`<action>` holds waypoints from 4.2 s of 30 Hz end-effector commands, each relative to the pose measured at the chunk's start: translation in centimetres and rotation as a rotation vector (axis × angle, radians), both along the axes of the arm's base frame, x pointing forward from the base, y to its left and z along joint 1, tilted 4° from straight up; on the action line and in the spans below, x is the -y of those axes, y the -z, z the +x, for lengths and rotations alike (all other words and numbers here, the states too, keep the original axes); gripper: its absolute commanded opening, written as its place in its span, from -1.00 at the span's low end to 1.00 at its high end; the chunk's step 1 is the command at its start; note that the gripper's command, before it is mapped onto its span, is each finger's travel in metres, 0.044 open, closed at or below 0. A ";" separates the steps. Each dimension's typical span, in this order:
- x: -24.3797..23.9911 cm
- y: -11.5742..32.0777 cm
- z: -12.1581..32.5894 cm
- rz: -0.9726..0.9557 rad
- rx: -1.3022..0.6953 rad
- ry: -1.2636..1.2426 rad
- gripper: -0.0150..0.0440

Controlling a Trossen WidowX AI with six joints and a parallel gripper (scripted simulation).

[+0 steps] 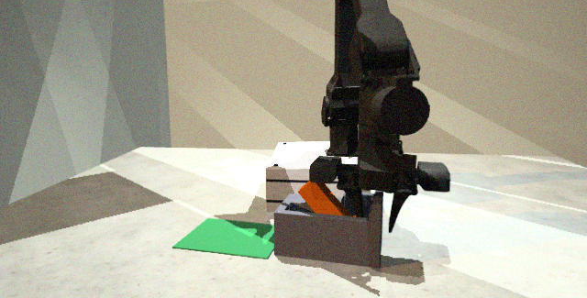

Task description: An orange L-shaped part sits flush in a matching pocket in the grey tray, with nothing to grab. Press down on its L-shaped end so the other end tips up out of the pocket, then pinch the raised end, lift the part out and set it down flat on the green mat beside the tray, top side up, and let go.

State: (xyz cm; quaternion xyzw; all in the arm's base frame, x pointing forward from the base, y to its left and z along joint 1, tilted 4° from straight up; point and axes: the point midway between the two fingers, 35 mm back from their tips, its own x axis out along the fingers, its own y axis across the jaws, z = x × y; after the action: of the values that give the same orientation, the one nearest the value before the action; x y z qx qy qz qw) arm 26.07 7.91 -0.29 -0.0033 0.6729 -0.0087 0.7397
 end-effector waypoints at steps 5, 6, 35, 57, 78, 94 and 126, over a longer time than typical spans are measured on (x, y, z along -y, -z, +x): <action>0.0 0.0 0.0 0.000 0.000 0.000 0.12; 0.0 0.0 0.0 0.000 0.000 0.000 0.12; -0.3 -10.5 -0.8 0.004 0.007 0.002 0.12; -0.2 -10.5 -0.8 0.002 0.007 -0.012 0.21; 7.1 -11.1 0.0 -0.141 -0.033 -1.420 0.46; 7.5 -11.1 0.0 -0.154 -0.037 -1.565 0.46; 7.7 -5.2 0.6 -0.154 -0.038 -1.565 0.46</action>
State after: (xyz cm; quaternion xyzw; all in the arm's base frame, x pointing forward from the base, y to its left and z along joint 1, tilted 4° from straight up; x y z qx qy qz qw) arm 26.74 0.20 5.68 -0.5288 0.4854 0.4651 0.5181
